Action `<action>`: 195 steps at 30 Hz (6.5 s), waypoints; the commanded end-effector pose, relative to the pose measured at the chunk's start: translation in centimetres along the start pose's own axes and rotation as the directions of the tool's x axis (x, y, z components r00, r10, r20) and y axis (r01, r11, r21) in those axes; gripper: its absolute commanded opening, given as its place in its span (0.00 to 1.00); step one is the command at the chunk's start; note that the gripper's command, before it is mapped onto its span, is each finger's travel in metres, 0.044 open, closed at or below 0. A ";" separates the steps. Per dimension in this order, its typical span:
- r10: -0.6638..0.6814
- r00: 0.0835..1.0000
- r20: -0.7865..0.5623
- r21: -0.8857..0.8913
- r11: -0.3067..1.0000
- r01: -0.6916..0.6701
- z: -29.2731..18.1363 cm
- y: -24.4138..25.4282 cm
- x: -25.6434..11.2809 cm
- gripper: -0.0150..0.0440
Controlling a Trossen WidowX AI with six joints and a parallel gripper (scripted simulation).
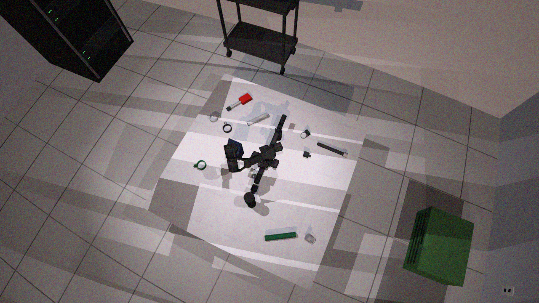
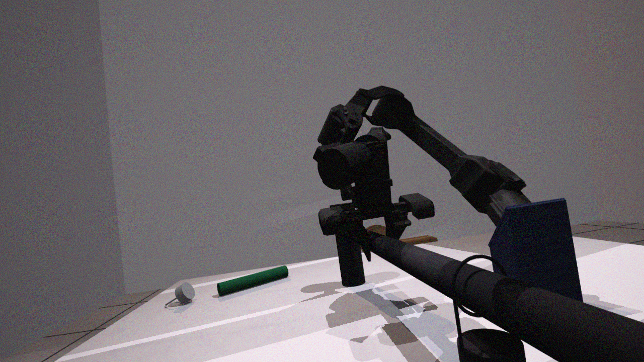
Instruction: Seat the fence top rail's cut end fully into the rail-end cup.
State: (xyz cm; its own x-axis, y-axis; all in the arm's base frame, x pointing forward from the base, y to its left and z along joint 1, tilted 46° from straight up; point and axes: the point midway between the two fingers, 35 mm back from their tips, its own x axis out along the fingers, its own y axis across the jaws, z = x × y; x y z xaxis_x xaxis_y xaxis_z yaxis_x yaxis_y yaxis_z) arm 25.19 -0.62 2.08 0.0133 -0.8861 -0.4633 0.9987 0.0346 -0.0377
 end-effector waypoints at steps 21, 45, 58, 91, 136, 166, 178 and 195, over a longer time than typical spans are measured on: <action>0.002 1.000 0.000 -0.004 1.000 -0.002 1.0 0.4 -0.4 0.25; -0.003 1.000 0.004 -0.008 1.000 0.003 2.4 0.3 0.2 0.25; -0.003 1.000 0.004 -0.008 1.000 0.003 2.4 0.3 0.2 0.25; -0.015 1.000 -0.006 -0.010 1.000 0.015 2.0 0.2 0.3 0.25; -0.014 1.000 -0.003 -0.012 1.000 0.014 2.5 0.7 -0.2 0.25; -0.032 0.999 -0.024 -0.012 0.999 0.032 2.8 0.6 0.1 0.25; -0.032 0.999 -0.023 -0.012 0.999 0.032 3.4 0.8 0.1 0.25; -0.032 0.999 -0.023 -0.011 0.999 0.032 4.2 0.9 0.2 0.25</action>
State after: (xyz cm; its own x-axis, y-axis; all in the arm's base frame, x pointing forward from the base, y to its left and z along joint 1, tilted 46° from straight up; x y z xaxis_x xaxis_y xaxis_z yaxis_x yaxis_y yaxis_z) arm 25.90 -2.79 5.02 -0.0419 -0.8742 -0.4837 0.9966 -0.0020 -0.0827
